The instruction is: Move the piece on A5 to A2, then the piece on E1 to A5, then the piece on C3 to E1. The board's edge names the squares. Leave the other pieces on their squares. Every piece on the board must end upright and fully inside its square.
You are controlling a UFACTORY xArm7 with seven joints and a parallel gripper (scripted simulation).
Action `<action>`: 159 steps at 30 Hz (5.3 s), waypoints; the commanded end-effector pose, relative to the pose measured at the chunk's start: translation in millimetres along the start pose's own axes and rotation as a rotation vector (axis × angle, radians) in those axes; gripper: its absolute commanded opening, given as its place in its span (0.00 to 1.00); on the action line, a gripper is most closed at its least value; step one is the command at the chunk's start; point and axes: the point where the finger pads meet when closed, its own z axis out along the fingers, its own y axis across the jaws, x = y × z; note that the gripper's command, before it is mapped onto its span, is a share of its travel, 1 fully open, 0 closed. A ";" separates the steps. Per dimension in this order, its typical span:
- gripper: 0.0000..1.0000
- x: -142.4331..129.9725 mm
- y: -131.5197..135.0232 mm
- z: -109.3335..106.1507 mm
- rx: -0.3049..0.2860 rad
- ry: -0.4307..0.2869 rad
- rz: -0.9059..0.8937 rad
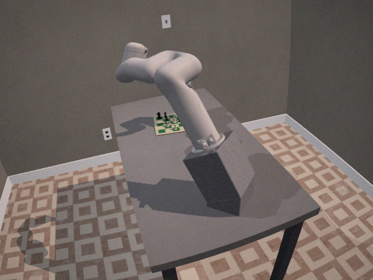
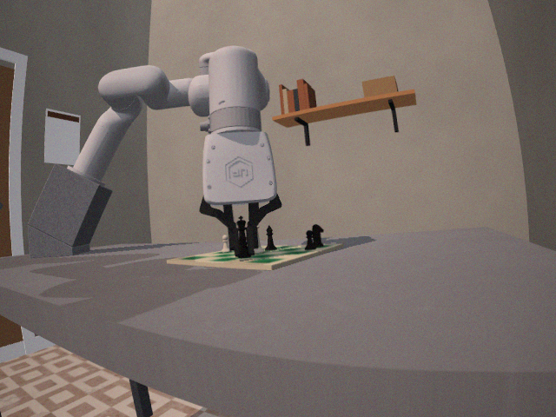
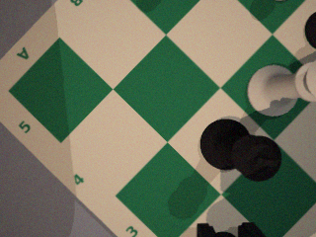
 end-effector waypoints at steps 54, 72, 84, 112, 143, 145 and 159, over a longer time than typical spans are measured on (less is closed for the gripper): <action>0.00 -1.9 0.6 0.7 -0.002 -0.004 0.000; 0.28 -1.9 0.6 0.7 -0.002 -0.004 0.000; 0.35 -1.9 0.6 0.7 -0.002 -0.004 0.000; 0.35 -1.5 0.5 -85.9 -0.002 -0.004 0.000; 1.00 -0.8 4.0 -91.8 -0.003 -0.008 -0.014; 1.00 0.9 11.6 -97.2 -0.005 -0.017 -0.047; 1.00 39.4 121.0 -189.3 -0.045 -0.151 -0.528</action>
